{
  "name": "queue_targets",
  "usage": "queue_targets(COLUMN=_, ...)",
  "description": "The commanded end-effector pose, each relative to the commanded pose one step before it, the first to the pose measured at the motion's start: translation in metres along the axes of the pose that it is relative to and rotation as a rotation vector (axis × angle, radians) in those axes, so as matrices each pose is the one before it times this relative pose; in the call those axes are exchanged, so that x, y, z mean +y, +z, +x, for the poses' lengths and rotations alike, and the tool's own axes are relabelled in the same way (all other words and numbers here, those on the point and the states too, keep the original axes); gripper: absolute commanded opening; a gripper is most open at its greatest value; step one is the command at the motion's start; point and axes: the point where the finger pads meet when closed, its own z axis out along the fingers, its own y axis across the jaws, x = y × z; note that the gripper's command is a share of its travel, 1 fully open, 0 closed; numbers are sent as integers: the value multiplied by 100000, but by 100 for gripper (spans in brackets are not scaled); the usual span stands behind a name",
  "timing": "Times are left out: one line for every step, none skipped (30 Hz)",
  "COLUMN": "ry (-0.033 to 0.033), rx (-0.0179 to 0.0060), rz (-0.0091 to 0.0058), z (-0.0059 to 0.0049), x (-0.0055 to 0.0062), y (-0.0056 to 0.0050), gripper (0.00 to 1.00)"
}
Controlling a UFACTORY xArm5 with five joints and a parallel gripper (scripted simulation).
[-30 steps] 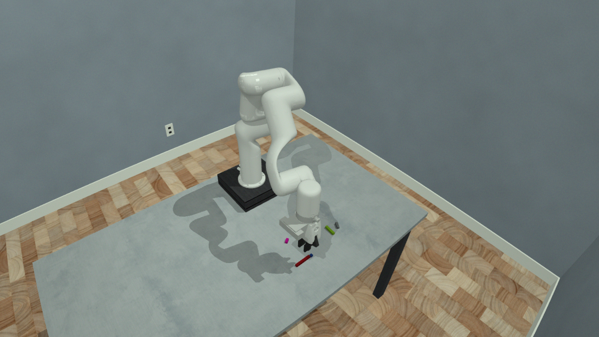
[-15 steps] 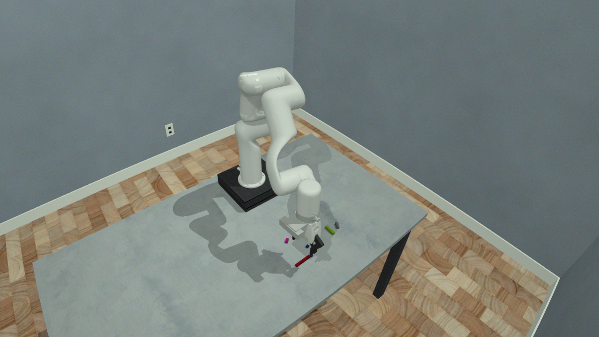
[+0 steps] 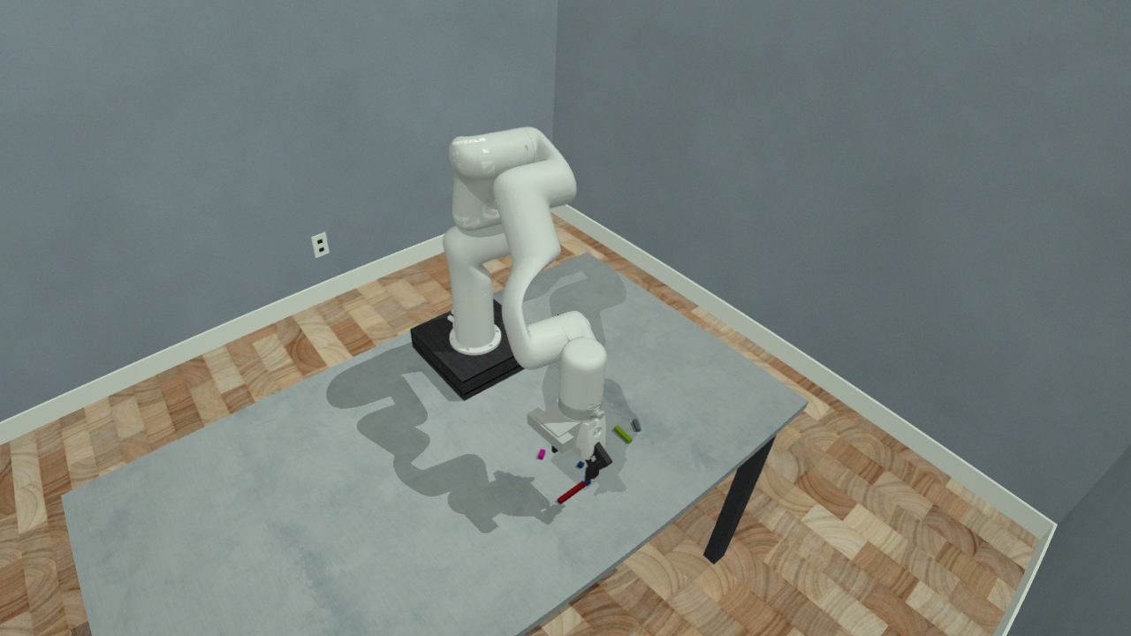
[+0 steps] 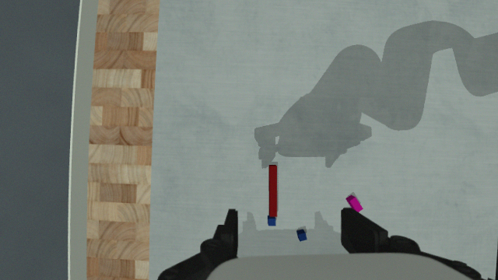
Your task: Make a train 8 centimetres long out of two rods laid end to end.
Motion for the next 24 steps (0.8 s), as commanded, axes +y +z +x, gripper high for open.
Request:
queue_targets(ry=0, rx=86, rz=389, z=30, x=-135, y=-144, gripper=100)
queue_targets(ry=31, rx=0, rz=0, z=0, x=0, y=1, gripper=100)
queue_targets(ry=0, rx=0, rz=0, z=0, x=0, y=0, gripper=100)
queue_targets(ry=0, rx=0, rz=0, z=0, x=0, y=0, gripper=100)
queue_targets(ry=204, rx=0, rz=0, z=-3, x=-2, y=4, gripper=100)
queue_targets(ry=523, rx=0, rz=0, z=-7, x=-5, y=11, gripper=100)
queue_targets(ry=962, rx=0, rz=0, z=-13, x=-9, y=20, gripper=100)
queue_targets(ry=1493, rx=1, rz=0, z=-21, x=-13, y=30, gripper=100)
queue_targets(ry=2093, rx=1, rz=0, z=-29, x=-18, y=43, gripper=100)
queue_targets(ry=2739, rx=1, rz=0, z=-39, x=-23, y=56, gripper=100)
queue_targets(ry=3411, rx=2, rz=-1, z=-49, x=-27, y=70, gripper=100)
queue_targets(ry=4088, rx=2, rz=-1, z=-60, x=-30, y=84, gripper=100)
queue_targets(ry=4754, rx=2, rz=-1, z=-72, x=-32, y=97, gripper=100)
queue_targets(ry=4108, rx=2, rz=0, z=-63, x=-25, y=84, gripper=100)
queue_targets(ry=2658, rx=1, rz=0, z=-42, x=-14, y=55, gripper=100)
queue_targets(ry=3034, rx=2, rz=0, z=-48, x=-15, y=62, gripper=100)
queue_targets(ry=3236, rx=2, rz=0, z=-52, x=-14, y=67, gripper=100)
queue_targets(ry=3291, rx=2, rz=0, z=-53, x=-12, y=68, gripper=100)
queue_targets(ry=3288, rx=2, rz=0, z=-53, x=-10, y=68, gripper=100)
queue_targets(ry=0, rx=0, rz=0, z=0, x=0, y=0, gripper=100)
queue_targets(ry=0, rx=0, rz=0, z=0, x=0, y=0, gripper=100)
queue_targets(ry=7107, rx=4, rz=0, z=-116, x=-18, y=147, gripper=100)
queue_targets(ry=4820, rx=2, rz=0, z=-79, x=-6, y=100, gripper=100)
queue_targets(ry=2517, rx=1, rz=0, z=-41, x=-1, y=52, gripper=100)
